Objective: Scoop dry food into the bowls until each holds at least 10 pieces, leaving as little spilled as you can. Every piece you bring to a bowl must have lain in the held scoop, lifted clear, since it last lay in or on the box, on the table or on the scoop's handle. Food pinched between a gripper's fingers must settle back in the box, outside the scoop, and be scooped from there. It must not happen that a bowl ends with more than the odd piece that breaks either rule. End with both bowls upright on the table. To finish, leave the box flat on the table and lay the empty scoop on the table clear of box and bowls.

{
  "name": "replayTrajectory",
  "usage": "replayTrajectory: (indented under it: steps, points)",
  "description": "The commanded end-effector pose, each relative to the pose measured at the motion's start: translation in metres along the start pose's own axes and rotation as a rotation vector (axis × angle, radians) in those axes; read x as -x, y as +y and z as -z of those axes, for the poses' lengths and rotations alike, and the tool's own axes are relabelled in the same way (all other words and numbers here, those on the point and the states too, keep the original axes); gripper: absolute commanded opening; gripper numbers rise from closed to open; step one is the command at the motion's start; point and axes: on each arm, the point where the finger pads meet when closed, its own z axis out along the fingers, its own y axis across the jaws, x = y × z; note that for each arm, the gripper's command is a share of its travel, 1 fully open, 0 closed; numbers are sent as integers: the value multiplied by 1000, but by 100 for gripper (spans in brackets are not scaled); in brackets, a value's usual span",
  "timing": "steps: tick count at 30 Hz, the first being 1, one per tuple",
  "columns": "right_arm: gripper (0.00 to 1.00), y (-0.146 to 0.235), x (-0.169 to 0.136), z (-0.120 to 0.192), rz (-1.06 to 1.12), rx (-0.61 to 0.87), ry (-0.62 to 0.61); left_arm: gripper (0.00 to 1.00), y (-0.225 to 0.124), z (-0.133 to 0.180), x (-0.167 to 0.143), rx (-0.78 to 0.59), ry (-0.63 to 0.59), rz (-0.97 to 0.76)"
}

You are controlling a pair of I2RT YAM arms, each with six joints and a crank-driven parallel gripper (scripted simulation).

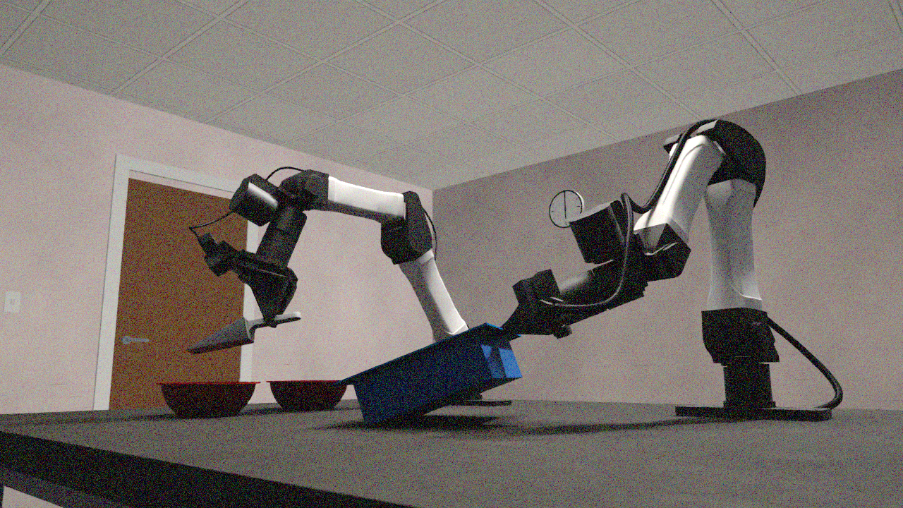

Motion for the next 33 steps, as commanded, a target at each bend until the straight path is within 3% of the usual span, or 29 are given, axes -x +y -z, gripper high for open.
replayTrajectory:
  steps: [1, 16, 23, 25, 30, 33]
  points:
    - [0, 11, 6, 4, -5, 36, -18, 0, -36, 3, 7, -90, -15, -102]
    - [0, 5, -3, -9, 0, 6, 14, 0, -36, 3, 7, -90, -15, -102]
    - [0, 8, 0, -1, 5, 20, -6, 0, -36, 3, 7, -90, -15, -102]
    - [0, 5, 2, -11, -39, 6, 22, 0, -36, 3, 7, -90, -15, -102]
    - [0, 10, 8, 5, -105, 44, 14, 0, -36, 3, 7, -90, -15, -102]
    - [0, 9, 8, -7, -150, 32, 43, 0, -36, 3, 7, -90, -15, -102]
